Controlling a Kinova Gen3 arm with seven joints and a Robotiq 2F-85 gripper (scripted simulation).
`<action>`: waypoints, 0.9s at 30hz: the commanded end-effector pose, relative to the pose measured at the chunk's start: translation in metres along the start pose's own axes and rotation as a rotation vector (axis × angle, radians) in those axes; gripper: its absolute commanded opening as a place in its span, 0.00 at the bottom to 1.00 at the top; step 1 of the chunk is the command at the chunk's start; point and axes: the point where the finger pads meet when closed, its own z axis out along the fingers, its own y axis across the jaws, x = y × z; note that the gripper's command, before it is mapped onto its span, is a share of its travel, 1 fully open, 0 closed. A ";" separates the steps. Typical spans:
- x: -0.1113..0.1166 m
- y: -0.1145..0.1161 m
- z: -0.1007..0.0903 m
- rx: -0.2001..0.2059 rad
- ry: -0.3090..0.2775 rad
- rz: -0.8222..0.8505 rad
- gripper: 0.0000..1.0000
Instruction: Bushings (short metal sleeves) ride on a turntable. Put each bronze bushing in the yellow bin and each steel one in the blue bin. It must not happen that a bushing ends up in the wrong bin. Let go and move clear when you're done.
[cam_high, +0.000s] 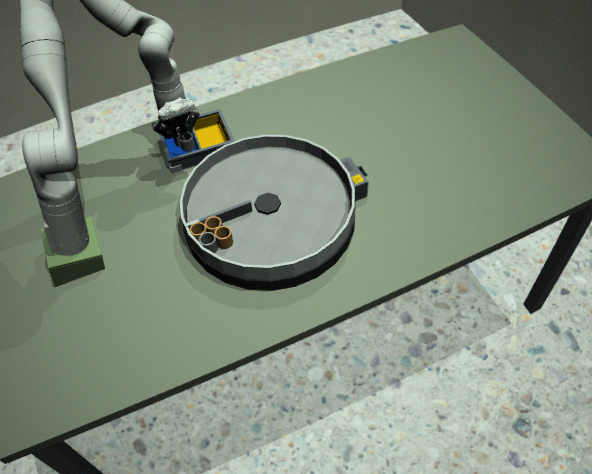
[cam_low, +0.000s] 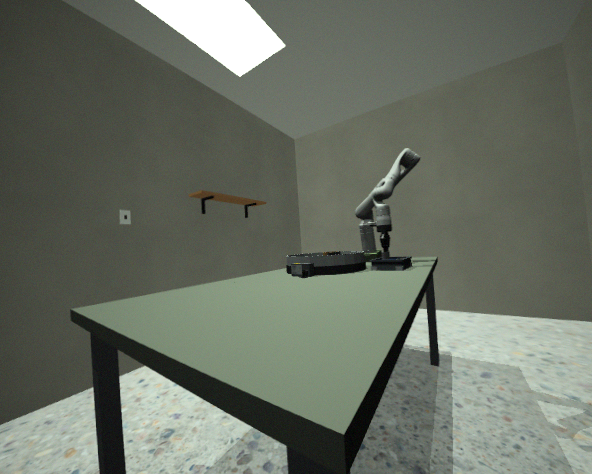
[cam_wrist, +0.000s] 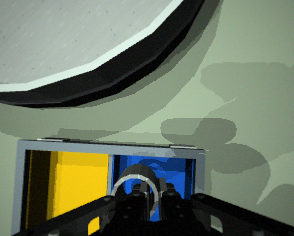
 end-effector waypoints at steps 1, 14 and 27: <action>0.001 -0.001 0.000 0.001 0.001 0.002 0.00; 0.001 0.000 0.006 0.001 0.000 0.001 0.00; 0.001 -0.001 0.012 0.001 0.001 0.002 0.00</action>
